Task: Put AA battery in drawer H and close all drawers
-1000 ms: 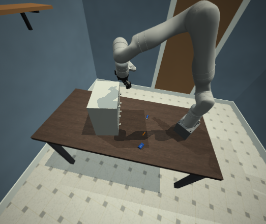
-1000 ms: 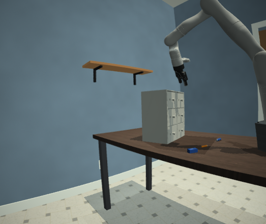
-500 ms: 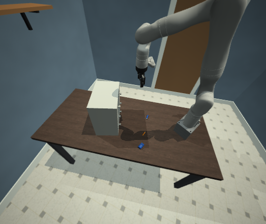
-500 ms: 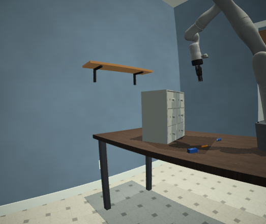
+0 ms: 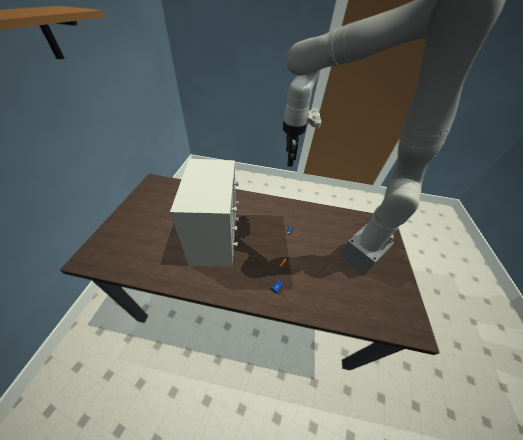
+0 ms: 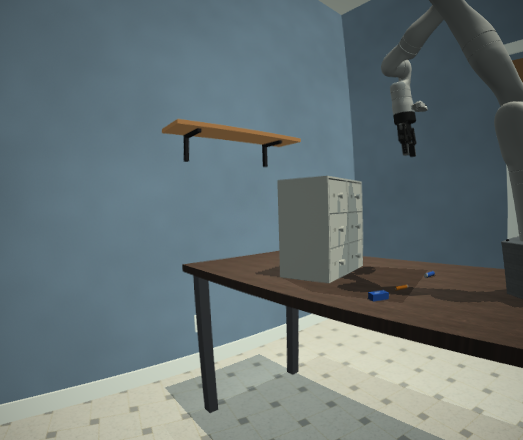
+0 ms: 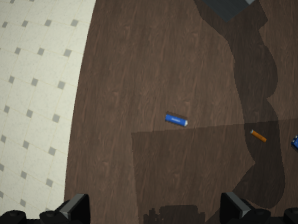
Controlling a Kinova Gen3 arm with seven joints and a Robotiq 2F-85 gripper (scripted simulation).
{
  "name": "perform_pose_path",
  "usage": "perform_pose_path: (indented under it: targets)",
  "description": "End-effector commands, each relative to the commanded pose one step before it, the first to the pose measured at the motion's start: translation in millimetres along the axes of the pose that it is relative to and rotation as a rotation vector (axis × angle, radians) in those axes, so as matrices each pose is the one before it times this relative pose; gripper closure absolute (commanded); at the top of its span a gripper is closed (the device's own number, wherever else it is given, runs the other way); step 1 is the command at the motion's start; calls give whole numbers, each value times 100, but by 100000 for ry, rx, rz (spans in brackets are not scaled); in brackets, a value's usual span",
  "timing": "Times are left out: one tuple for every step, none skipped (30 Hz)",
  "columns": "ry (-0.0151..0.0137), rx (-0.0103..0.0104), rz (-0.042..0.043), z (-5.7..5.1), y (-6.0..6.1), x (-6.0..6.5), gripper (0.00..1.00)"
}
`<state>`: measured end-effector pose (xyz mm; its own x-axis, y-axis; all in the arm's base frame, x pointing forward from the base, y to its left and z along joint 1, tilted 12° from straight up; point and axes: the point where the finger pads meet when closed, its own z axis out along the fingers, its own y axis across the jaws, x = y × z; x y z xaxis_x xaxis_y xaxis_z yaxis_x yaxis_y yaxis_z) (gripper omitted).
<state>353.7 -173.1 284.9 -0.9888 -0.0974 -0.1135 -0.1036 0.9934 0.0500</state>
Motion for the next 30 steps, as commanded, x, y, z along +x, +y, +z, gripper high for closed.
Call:
perform_pose_path:
  targets:
    - [-841, -1410, 2814, -140, -118, 566, 0]
    - [0, 0, 0, 0, 0, 0, 0]
    - [0, 0, 0, 0, 0, 0, 0]
    - [0, 0, 0, 0, 0, 0, 0]
    - [0, 0, 0, 0, 0, 0, 0]
    - [0, 0, 0, 0, 0, 0, 0]
    - [-382, -1454, 2472, -7, -94, 557, 0]
    - [0, 0, 0, 0, 0, 0, 0]
    - [0, 0, 0, 0, 0, 0, 0]
    - [0, 0, 0, 0, 0, 0, 0]
    - [0, 0, 0, 0, 0, 0, 0]
    - [0, 0, 0, 0, 0, 0, 0]
    - [-321, -1302, 2208, -7, -100, 503, 0]
    - [0, 0, 0, 0, 0, 0, 0]
    - [0, 0, 0, 0, 0, 0, 0]
    - [0, 0, 0, 0, 0, 0, 0]
    - [0, 0, 0, 0, 0, 0, 0]
    - [0, 0, 0, 0, 0, 0, 0]
    - [-314, -1120, 1900, -13, -86, 420, 0]
    - [0, 0, 0, 0, 0, 0, 0]
    - [0, 0, 0, 0, 0, 0, 0]
    - [0, 0, 0, 0, 0, 0, 0]
    - [0, 0, 0, 0, 0, 0, 0]
    - [0, 0, 0, 0, 0, 0, 0]
    - [-291, -941, 1596, -16, -72, 343, 0]
    - [0, 0, 0, 0, 0, 0, 0]
    - [0, 0, 0, 0, 0, 0, 0]
    - [0, 0, 0, 0, 0, 0, 0]
    - [0, 0, 0, 0, 0, 0, 0]
    - [-256, -768, 1303, -17, -59, 274, 0]
